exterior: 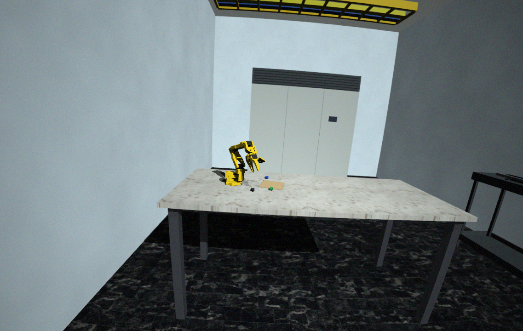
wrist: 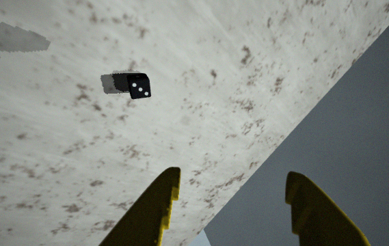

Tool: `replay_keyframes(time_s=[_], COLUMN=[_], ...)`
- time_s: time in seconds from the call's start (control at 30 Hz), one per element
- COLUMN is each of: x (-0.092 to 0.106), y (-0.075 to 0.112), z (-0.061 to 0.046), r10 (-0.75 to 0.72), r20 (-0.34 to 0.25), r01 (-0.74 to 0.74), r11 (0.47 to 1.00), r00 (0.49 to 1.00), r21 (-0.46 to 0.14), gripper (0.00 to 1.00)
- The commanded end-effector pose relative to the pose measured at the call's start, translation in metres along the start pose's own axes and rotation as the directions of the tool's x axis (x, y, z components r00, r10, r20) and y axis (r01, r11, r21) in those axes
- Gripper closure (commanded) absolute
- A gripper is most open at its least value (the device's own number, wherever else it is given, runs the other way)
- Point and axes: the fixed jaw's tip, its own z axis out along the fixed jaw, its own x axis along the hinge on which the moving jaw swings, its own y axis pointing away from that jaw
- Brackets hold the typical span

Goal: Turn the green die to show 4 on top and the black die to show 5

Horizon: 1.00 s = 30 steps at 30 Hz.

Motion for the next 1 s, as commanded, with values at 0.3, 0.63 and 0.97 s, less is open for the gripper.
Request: replay_keyframes(time_s=[0.3, 0.63, 0.97], x=[0.0009, -0.0001, -0.0026], y=[-0.0091, -0.0094, -0.0104], z=[-0.0144, -0.0140, -0.0127], r10=[0.002, 0.062, 0.215], r20=[-0.001, 0.006, 0.017], r01=[-0.001, -0.063, -0.215], r11=[0.994, 0.994, 0.975], r00=[1.000, 0.998, 0.977], r21=[0.107, 0.094, 0.058], gripper=[0.75, 0.75, 0.75])
